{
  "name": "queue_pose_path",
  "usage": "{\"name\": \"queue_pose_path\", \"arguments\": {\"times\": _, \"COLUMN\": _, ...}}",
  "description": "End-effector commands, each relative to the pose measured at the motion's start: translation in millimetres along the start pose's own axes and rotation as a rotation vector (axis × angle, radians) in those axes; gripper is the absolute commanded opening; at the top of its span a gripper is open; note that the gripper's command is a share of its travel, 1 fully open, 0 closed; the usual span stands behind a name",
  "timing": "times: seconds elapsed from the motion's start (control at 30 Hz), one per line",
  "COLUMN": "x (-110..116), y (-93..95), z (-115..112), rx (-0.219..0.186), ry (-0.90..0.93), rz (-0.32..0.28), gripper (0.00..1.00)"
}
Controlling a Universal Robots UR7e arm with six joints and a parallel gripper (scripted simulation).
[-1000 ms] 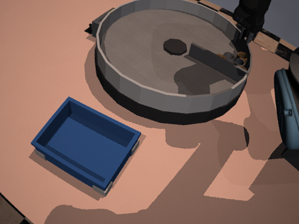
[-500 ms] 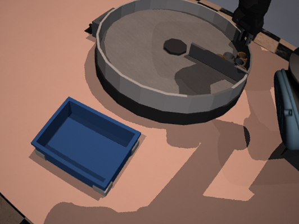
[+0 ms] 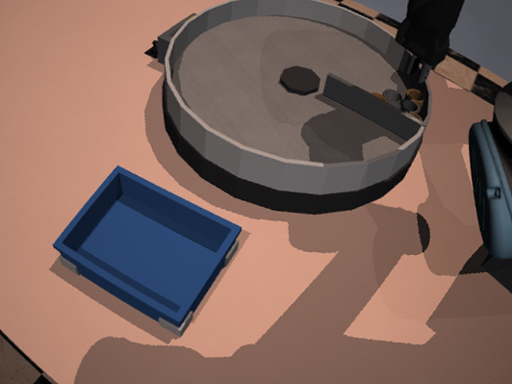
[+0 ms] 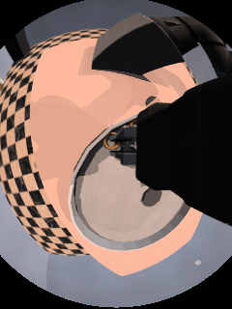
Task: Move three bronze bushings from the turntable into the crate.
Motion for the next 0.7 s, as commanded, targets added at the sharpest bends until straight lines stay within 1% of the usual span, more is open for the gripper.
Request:
{"name": "queue_pose_path", "arguments": {"times": 0.0, "x": -0.3, "y": 9.8, "z": -0.3, "rx": -0.001, "ry": 0.000, "rz": 0.001, "gripper": 0.40}}
{"name": "queue_pose_path", "arguments": {"times": 0.03, "x": -0.3, "y": 12.8, "z": -0.3, "rx": -0.001, "ry": 0.000, "rz": 0.001, "gripper": 0.40}}
{"name": "queue_pose_path", "arguments": {"times": 0.43, "x": -0.3, "y": 12.8, "z": -0.3, "rx": -0.001, "ry": 0.000, "rz": 0.001, "gripper": 0.40}}
{"name": "queue_pose_path", "arguments": {"times": 0.6, "x": -0.4, "y": 27.5, "z": -0.4, "rx": -0.001, "ry": 0.000, "rz": 0.001, "gripper": 0.40}}
{"name": "queue_pose_path", "arguments": {"times": 0.67, "x": -0.4, "y": 27.5, "z": -0.4, "rx": -0.001, "ry": 0.000, "rz": 0.001, "gripper": 0.40}}
Point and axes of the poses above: the point where the finger pads meet when closed, its own y axis out along the fingers, its own z axis across the jaws, x = y × z, the point moved 2 cm from there along -y, back along the fingers, and after that the axes turned 5 degrees about -y, right-handed, at the moved point
